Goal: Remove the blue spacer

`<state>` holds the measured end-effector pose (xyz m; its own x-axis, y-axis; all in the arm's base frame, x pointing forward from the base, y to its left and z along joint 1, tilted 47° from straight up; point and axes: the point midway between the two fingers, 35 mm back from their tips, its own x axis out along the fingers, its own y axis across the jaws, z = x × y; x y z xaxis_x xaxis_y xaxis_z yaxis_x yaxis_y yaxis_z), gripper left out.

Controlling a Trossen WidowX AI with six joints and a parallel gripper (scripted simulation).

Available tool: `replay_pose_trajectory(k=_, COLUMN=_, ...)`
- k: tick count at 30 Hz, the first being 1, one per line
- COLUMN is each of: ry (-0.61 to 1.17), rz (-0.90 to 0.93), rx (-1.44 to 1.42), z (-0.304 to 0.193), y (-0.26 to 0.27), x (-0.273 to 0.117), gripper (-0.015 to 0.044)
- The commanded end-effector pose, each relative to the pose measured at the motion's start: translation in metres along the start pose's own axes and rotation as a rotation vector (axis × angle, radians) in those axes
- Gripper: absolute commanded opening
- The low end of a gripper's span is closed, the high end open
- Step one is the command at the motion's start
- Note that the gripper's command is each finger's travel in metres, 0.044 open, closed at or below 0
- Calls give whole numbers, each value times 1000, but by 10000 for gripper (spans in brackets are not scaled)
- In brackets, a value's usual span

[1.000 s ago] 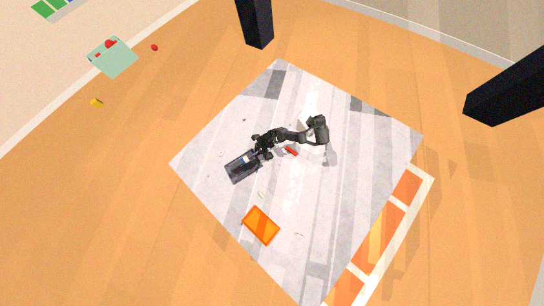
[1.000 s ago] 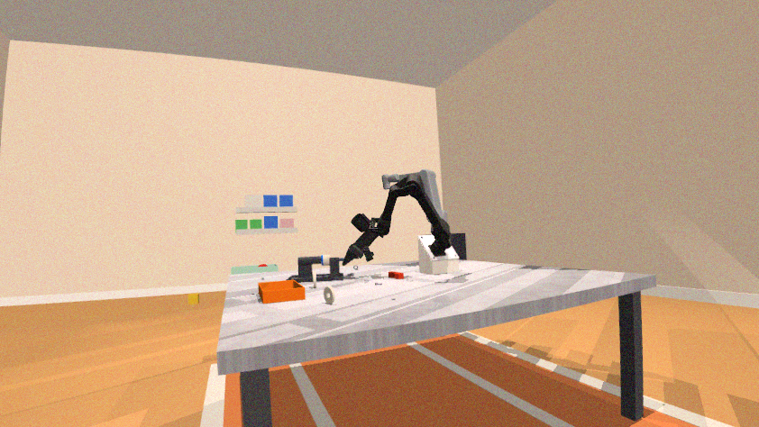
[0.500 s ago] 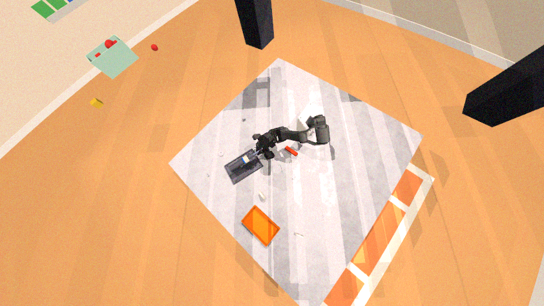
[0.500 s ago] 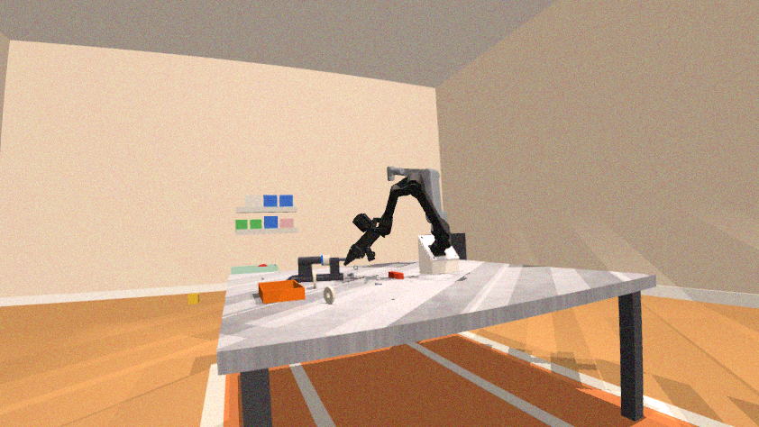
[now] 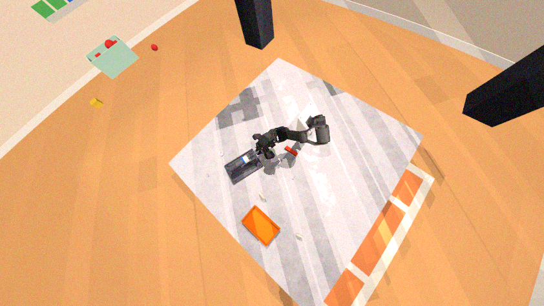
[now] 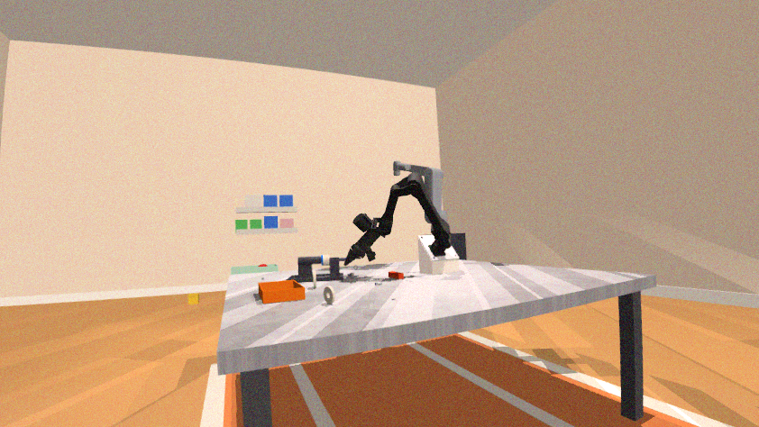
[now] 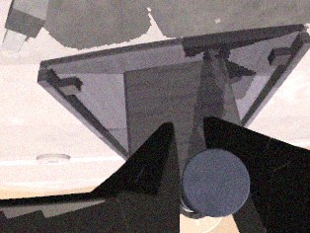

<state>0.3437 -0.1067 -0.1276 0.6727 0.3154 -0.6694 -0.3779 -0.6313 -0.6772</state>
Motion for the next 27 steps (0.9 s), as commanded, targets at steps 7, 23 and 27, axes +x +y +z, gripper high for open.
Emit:
replay_pose_trajectory(k=7, ry=0, rz=-1, rx=-3, z=1, y=0, x=-1, gripper=0)
replay_pose_trajectory(k=23, ry=0, rz=-1, rx=-3, z=2, y=0, x=-2, gripper=0)
replay_pose_trajectory(k=27, ry=0, rz=-1, rx=-3, z=3, y=0, x=-3, gripper=0)
